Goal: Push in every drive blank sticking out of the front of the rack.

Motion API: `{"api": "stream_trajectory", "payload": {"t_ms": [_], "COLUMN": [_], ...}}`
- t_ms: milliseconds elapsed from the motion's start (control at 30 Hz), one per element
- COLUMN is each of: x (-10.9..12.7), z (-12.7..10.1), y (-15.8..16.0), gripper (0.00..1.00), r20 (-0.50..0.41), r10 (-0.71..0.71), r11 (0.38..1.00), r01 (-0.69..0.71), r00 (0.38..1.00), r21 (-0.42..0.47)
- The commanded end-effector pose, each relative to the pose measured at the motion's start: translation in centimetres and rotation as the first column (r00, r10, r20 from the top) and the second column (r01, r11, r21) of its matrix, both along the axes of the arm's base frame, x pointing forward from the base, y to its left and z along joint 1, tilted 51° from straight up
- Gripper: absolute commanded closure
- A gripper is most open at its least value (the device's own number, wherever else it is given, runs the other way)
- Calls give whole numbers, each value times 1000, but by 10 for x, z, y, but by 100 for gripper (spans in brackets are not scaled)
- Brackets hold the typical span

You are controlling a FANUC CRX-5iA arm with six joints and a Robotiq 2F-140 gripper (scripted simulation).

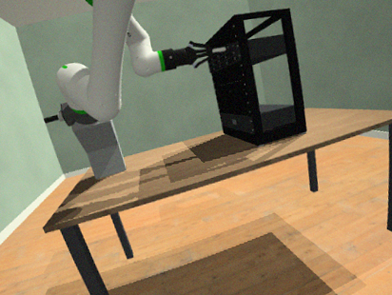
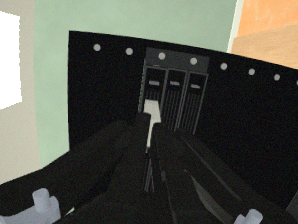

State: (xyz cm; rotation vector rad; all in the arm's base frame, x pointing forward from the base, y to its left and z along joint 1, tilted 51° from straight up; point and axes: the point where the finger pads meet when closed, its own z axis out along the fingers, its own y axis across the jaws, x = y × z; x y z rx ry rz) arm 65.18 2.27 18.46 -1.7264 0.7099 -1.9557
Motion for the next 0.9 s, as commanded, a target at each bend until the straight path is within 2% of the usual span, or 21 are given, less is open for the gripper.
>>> {"api": "stream_trajectory", "payload": {"t_ms": [0,333,867], "x": [0,10,13], "z": [1,1,2], "y": [1,0,0], "gripper": [90,90,90], "r20": [1,1,1], "r10": [1,1,1], "r11": [1000,1000,1000], "r01": [-1,-1,-1], "r00": [1000,1000,1000], "r21": [0,0,0]}}
